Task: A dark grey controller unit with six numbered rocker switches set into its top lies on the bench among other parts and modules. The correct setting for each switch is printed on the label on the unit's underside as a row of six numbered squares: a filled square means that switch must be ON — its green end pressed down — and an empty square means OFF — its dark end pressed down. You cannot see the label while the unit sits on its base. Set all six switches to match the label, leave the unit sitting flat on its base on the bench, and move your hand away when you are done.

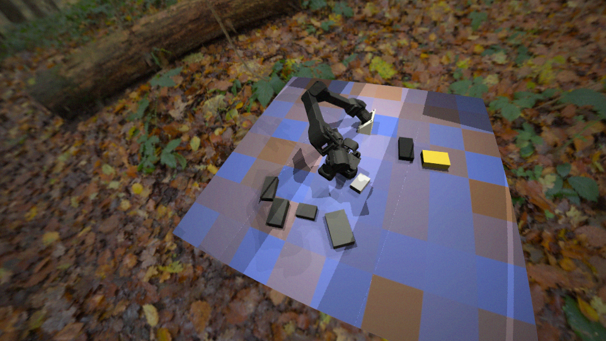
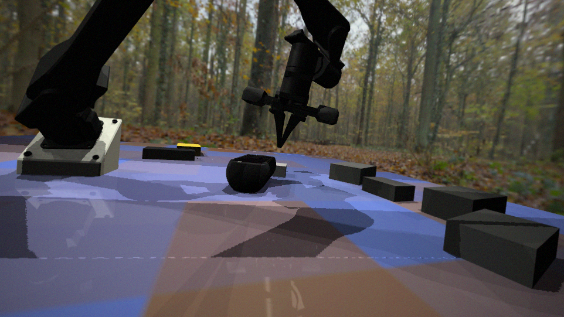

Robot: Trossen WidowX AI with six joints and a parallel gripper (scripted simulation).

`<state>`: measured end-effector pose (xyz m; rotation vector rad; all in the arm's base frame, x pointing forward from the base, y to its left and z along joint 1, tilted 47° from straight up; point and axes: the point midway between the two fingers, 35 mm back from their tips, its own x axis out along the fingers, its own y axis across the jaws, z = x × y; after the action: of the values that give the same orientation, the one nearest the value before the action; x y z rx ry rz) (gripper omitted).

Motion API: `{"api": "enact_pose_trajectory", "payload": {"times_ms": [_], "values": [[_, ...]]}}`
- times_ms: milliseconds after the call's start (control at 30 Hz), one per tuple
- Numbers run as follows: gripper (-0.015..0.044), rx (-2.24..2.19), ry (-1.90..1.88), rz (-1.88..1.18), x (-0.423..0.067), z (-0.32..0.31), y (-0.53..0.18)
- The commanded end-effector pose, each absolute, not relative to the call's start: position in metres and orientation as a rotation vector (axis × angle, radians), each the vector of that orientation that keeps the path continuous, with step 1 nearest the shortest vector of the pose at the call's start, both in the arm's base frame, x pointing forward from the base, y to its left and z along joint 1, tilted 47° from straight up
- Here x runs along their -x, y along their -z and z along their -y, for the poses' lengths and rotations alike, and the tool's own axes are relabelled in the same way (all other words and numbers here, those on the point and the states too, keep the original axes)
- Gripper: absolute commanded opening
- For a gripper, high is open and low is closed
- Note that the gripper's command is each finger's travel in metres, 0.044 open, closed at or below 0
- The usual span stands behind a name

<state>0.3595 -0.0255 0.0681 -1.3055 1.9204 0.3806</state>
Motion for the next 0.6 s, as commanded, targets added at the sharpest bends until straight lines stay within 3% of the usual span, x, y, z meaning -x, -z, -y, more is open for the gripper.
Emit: {"api": "enact_pose_trajectory", "payload": {"times_ms": [0, 567], "values": [[0.0000, 1.217, -0.410, -1.982, -0.3734, 0.0271, -0.0567], [0.0000, 1.214, -0.417, -1.990, -0.3758, 0.0275, -0.0553]]}}
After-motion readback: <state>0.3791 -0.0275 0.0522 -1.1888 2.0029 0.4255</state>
